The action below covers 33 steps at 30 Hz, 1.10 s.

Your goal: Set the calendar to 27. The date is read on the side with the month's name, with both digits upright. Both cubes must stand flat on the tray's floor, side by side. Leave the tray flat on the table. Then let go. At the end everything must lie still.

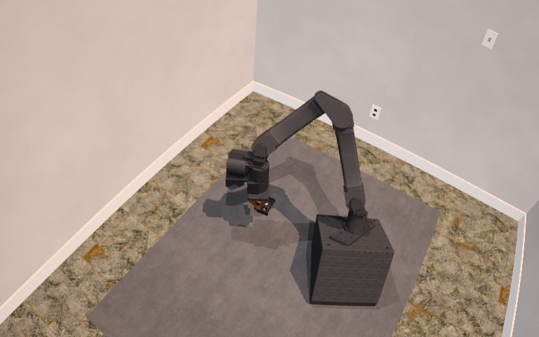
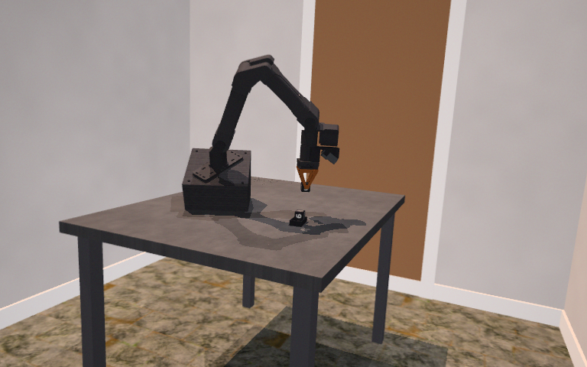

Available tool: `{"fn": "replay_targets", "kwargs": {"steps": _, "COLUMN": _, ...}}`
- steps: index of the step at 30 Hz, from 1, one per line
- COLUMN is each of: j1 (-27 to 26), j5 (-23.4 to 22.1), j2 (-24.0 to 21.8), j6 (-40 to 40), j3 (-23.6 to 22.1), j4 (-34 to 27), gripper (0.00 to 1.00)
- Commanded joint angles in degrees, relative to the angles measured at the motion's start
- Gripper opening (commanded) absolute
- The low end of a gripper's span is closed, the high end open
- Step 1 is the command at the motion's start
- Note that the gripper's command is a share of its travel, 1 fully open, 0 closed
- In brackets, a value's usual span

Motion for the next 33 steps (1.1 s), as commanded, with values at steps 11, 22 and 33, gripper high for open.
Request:
{"fn": "replay_targets", "kwargs": {"steps": 11, "j1": 3.9, "j5": 0.3, "j2": 1.9, "j6": 25.9, "j3": 1.0, "j4": 0.5, "gripper": 0.26}}
{"fn": "replay_targets", "kwargs": {"steps": 22, "j1": 4.1, "j5": 0.3, "j2": 2.0, "j6": 26.8, "j3": 1.0, "j4": 0.5, "gripper": 0.26}}
{"fn": "replay_targets", "kwargs": {"steps": 33, "j1": 3.6, "j5": 0.3, "j2": 2.5, "j6": 26.3, "j3": 0.5, "j4": 1.7, "gripper": 0.26}}
